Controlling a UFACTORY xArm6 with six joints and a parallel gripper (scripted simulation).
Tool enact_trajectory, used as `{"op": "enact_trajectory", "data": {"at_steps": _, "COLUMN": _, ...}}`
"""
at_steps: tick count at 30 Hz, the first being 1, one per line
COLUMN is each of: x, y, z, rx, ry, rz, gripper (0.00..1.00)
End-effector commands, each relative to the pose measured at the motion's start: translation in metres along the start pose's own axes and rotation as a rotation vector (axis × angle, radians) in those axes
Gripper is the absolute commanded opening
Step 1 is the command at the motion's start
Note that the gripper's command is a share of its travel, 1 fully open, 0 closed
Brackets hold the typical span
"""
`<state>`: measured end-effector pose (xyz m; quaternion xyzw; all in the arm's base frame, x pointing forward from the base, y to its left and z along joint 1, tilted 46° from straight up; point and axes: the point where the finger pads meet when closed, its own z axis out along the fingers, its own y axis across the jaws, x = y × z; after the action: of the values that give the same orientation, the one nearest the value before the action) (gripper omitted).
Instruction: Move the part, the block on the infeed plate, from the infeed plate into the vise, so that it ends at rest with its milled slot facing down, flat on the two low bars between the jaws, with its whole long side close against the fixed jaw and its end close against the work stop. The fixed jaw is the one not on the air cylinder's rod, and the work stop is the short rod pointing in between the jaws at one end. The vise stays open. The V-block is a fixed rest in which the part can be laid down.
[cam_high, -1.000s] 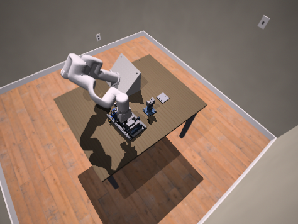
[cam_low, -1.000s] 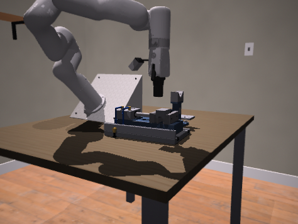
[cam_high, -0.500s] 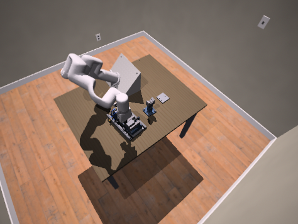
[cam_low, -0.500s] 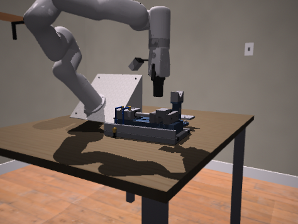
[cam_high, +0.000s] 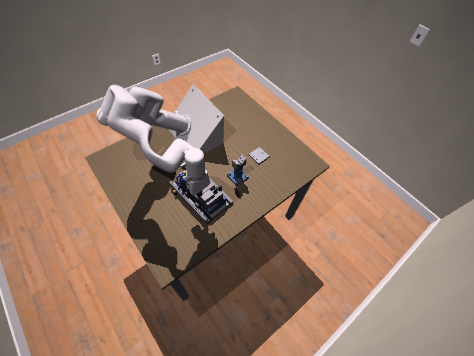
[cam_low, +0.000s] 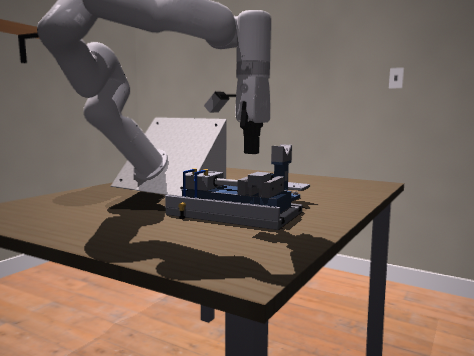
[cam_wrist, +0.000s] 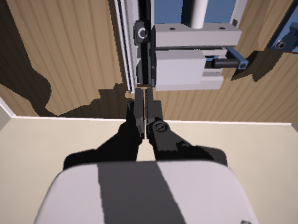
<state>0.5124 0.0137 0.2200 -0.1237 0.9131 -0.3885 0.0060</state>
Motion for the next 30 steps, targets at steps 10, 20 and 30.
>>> {"op": "enact_trajectory", "data": {"at_steps": 10, "x": -0.001, "y": 0.000, "z": 0.002, "rx": -0.002, "ry": -0.004, "rz": 0.001, "gripper": 0.00}}
{"op": "enact_trajectory", "data": {"at_steps": 20, "x": -0.001, "y": 0.000, "z": 0.011, "rx": -0.002, "ry": -0.004, "rz": 0.001, "gripper": 0.00}}
{"op": "enact_trajectory", "data": {"at_steps": 30, "x": -0.002, "y": -0.001, "z": 0.027, "rx": -0.002, "ry": -0.004, "rz": 0.001, "gripper": 0.00}}
